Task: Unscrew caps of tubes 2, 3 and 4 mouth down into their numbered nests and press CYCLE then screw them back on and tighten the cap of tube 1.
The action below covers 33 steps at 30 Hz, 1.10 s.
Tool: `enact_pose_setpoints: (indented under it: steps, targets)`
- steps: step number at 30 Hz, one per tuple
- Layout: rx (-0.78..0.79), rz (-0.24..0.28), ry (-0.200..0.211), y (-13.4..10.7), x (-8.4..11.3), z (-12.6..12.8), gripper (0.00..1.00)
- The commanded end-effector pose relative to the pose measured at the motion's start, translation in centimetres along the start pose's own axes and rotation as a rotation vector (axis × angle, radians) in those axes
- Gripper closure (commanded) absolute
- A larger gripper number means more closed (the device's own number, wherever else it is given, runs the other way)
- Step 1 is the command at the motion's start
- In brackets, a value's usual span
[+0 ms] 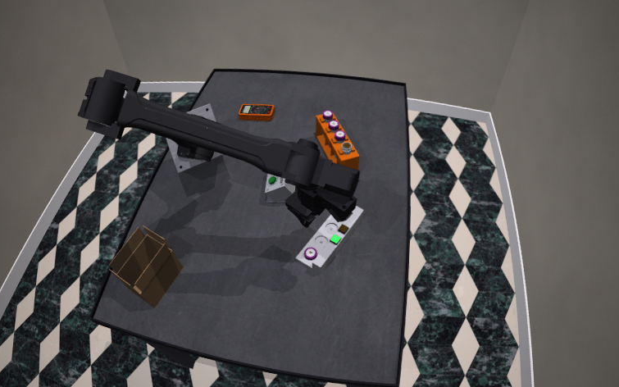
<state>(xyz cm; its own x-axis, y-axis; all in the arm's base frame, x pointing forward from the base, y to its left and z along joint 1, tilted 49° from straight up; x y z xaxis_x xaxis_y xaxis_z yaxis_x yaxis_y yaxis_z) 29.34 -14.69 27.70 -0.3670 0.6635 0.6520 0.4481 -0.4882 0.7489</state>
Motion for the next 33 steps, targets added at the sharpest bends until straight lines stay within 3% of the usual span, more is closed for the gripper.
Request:
enact_pose_setpoints:
  steps: [1,2,3,5,8,9,22,23,33]
  targets:
    - [0.045,-0.045,0.024,3.5,0.9,-1.1,0.53]
    - [0.045,-0.045,0.024,3.5,0.9,-1.1,0.53]
    - [0.083,0.005,0.001,1.3,-0.9,-0.8,0.53]
    - [0.104,0.008,0.017,0.7,-0.7,-0.1,0.53]
    - [0.095,0.010,0.004,0.8,-0.9,-0.5,0.53]
    - [0.070,-0.011,0.013,1.9,0.1,-0.7,0.53]
    - [0.070,-0.011,0.013,1.9,0.1,-0.8,0.53]
    - [0.087,0.011,-0.002,0.9,-1.6,-0.9,0.53]
    - [0.088,0.012,-0.002,0.8,-6.6,-1.0,0.53]
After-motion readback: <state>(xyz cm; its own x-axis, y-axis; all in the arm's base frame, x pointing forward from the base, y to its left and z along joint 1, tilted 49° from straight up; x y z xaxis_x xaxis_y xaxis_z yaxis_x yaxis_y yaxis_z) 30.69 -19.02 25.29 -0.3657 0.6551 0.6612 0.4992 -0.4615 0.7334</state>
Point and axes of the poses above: the point where the finger pads meet when closed, its own x axis back along the fingers, its own z axis across the jaws, y = z × x, the point moved 1 cm from there along x, back along the fingers, and after that the axes turned 14 degrees about -x, right-handed, at the moved point
